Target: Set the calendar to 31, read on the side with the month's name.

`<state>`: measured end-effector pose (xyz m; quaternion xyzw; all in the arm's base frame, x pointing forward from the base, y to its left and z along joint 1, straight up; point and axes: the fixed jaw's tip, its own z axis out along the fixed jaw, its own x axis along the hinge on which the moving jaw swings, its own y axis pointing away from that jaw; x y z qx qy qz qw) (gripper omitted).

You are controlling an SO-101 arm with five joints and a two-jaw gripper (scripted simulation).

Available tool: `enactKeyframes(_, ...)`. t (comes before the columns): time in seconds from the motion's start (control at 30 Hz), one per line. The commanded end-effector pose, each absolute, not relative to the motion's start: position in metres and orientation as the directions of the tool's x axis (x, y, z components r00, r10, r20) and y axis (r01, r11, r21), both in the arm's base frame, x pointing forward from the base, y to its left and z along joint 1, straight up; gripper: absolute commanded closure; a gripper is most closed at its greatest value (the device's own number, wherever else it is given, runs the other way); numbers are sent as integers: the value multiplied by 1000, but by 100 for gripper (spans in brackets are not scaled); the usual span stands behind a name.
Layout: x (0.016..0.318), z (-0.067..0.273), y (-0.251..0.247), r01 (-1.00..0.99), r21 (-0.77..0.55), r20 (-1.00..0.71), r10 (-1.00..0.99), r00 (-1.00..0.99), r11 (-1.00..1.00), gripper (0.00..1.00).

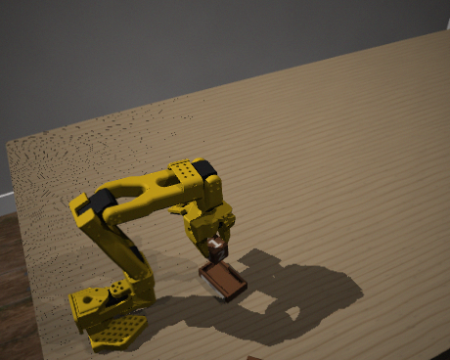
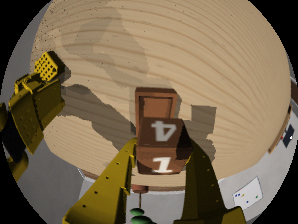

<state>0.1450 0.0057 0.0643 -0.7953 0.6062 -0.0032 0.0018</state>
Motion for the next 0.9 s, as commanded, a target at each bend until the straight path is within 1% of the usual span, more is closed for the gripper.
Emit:
enactKeyframes(0.0,147,66,7,-964,-28,6,-965,263,-263,100)
enactKeyframes(0.87,146,55,7,-964,-28,6,-965,263,-263,100)
